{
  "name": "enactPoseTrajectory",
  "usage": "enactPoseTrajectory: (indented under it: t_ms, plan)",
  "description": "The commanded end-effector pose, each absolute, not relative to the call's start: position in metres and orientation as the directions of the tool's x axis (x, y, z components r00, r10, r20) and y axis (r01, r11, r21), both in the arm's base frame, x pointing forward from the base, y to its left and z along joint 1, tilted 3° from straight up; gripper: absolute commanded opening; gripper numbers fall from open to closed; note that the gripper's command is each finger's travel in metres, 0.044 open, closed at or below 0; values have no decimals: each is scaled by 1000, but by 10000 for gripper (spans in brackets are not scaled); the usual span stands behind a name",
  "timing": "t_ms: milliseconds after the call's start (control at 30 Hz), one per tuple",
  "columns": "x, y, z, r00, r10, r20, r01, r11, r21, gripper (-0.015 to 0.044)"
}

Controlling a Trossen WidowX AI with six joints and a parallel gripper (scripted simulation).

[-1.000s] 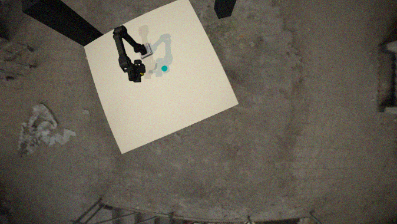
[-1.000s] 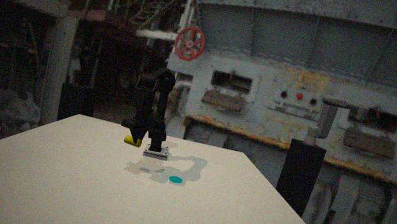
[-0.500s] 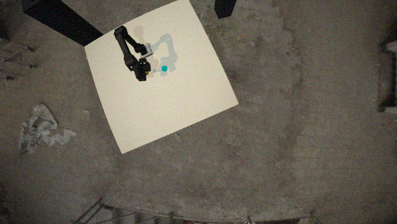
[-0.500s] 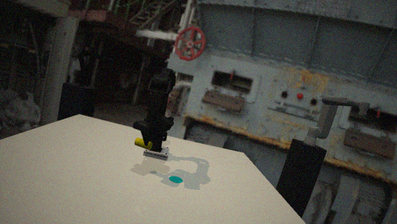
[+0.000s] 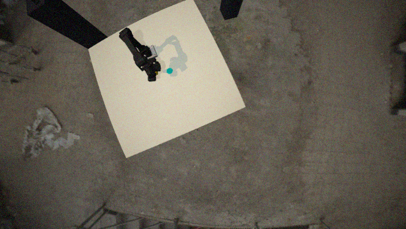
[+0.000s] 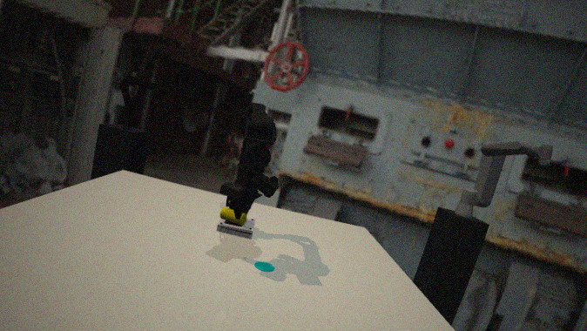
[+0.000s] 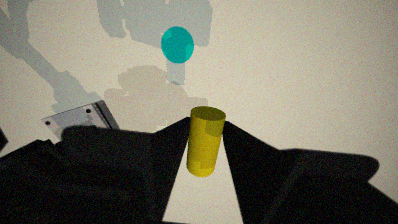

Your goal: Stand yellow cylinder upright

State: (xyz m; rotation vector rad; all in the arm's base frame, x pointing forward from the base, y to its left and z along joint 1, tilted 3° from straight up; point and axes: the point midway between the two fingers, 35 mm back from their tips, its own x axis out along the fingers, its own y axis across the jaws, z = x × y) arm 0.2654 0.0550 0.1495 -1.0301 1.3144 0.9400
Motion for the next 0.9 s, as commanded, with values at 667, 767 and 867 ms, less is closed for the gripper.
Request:
enactPoseTrajectory:
  t_ms: [667, 767, 867]
  plan:
    - [247, 126, 152, 39, -31, -999, -953, 299, -47, 105]
    - [244, 133, 152, 37, -34, -999, -952, 302, -46, 105]
    - [240, 141, 152, 35, -36, -999, -951, 305, -45, 105]
